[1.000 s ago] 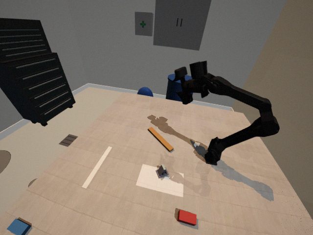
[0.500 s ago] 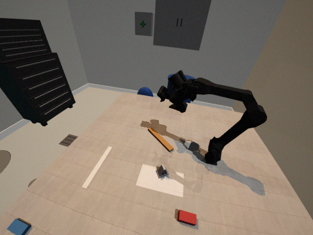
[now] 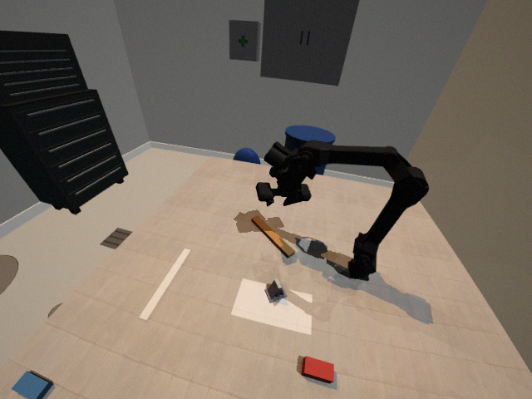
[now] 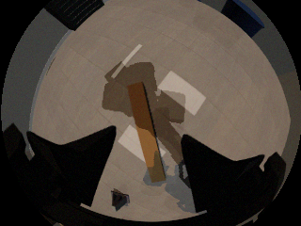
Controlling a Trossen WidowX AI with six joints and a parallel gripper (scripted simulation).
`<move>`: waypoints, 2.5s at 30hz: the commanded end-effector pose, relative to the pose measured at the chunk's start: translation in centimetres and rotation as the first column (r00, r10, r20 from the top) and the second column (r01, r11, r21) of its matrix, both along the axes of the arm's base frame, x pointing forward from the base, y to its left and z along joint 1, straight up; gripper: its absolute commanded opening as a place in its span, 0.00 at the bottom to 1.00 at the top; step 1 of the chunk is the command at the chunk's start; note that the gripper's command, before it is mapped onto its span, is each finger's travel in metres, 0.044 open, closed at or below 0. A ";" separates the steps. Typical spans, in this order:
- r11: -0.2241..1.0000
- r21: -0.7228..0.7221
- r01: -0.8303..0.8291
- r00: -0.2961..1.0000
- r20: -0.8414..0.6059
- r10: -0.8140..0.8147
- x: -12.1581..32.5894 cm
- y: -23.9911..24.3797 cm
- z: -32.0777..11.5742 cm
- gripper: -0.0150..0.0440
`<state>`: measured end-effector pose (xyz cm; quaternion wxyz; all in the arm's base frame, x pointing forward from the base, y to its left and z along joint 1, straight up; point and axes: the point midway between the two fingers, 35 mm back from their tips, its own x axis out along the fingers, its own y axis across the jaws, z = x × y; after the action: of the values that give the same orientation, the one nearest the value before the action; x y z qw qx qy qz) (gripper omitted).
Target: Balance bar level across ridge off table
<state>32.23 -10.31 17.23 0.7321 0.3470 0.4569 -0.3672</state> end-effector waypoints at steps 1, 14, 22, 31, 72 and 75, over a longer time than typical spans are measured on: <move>0.993 0.042 -0.109 0.989 -0.097 0.112 -0.2 1.3 -1.7 0.79; 0.916 0.208 -0.342 0.872 -0.294 0.392 -1.4 4.5 -5.4 0.79; 0.916 0.208 -0.342 0.872 -0.294 0.392 -1.3 4.5 -8.4 0.79; 0.916 0.208 -0.342 0.872 -0.294 0.392 -1.3 4.5 -10.1 0.79; 0.919 0.204 -0.338 0.873 -0.297 0.387 -1.3 4.4 -12.5 0.45; 0.919 0.204 -0.338 0.873 -0.297 0.387 -1.3 4.4 -12.4 0.39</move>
<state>30.91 -5.93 4.76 0.6733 0.2410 0.6558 -0.2419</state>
